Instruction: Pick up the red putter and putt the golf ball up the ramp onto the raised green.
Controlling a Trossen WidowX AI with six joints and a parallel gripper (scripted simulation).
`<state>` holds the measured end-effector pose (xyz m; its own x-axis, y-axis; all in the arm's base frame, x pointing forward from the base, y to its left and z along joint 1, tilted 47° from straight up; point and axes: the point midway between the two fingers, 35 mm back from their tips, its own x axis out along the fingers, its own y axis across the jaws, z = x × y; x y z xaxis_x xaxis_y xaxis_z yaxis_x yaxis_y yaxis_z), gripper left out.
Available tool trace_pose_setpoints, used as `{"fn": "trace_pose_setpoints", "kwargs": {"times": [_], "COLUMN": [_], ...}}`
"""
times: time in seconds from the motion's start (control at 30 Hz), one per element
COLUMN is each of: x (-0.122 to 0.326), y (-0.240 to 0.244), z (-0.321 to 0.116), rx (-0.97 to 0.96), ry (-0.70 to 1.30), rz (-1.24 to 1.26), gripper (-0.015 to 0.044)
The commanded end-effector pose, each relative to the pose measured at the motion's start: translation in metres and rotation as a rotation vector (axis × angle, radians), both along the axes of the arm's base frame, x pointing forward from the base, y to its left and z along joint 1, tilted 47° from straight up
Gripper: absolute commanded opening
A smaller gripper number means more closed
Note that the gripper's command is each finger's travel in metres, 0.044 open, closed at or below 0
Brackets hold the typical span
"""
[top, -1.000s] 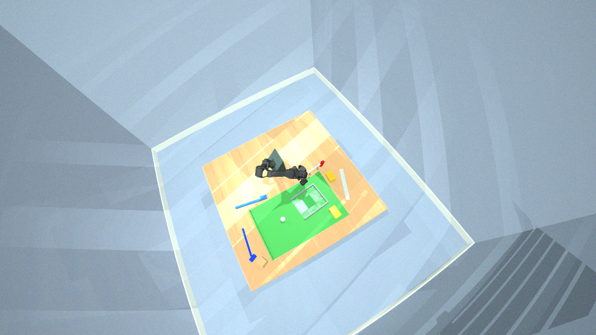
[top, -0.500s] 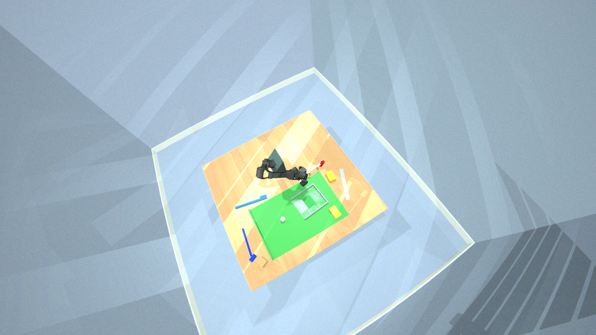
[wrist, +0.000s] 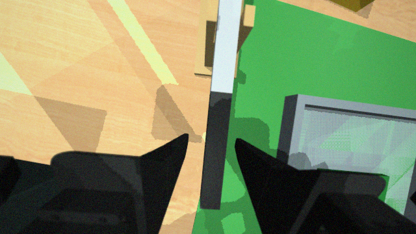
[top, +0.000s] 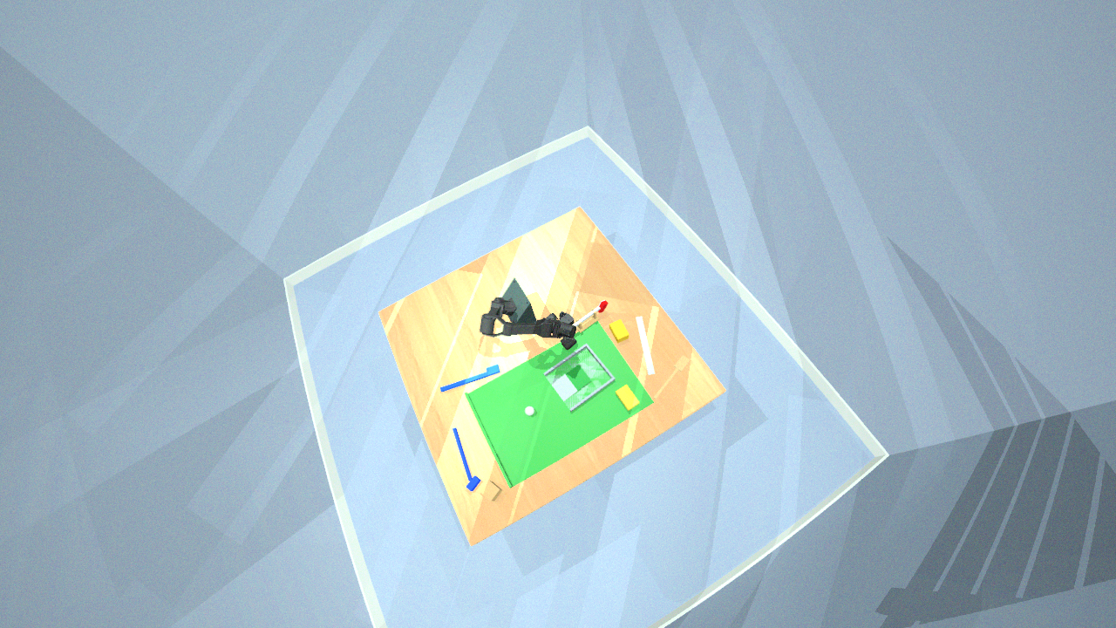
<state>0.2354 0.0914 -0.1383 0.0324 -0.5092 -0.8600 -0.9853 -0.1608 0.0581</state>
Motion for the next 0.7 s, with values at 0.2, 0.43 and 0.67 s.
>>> {"fn": "trace_pose_setpoints", "kwargs": {"times": [0.2,0.43,0.67], "x": [0.000,0.000,0.001], "y": [0.000,0.003,0.037], "z": [0.000,0.002,0.031], "rx": [0.000,0.001,0.005], "ry": [-0.001,-0.001,0.000], "rz": [0.000,0.000,0.000], "gripper": [0.0053,0.0000,0.0000]}}
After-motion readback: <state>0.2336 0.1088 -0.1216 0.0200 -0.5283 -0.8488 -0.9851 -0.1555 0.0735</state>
